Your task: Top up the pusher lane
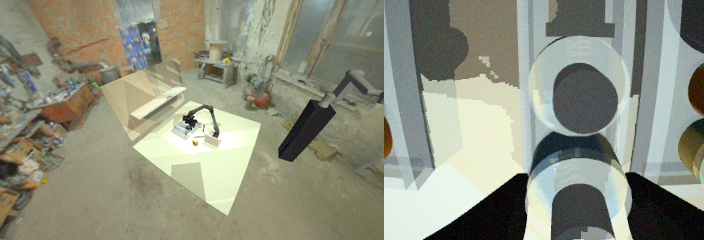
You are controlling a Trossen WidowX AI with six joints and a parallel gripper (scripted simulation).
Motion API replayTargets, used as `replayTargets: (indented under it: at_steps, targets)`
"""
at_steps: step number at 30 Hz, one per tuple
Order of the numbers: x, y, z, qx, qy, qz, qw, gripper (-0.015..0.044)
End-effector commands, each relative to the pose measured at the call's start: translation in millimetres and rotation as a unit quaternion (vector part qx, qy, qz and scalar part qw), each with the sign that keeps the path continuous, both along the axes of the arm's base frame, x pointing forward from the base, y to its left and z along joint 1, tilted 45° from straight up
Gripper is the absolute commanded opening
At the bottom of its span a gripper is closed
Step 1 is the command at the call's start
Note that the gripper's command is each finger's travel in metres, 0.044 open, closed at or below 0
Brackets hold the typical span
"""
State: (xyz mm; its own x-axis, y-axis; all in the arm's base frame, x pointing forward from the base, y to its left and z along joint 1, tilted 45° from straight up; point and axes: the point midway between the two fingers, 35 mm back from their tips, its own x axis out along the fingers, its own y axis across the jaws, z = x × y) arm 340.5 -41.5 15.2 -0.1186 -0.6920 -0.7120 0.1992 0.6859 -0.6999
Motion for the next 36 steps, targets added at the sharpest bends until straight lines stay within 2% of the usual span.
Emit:
replayTargets:
  at_steps: [1,36]
  targets:
    - [8.7,-0.2,4.1,-0.004,-0.014,0.004,1.0,0.0]
    - [9.8,-5.5,-0.8,-0.004,-0.014,0.004,1.0,0.0]
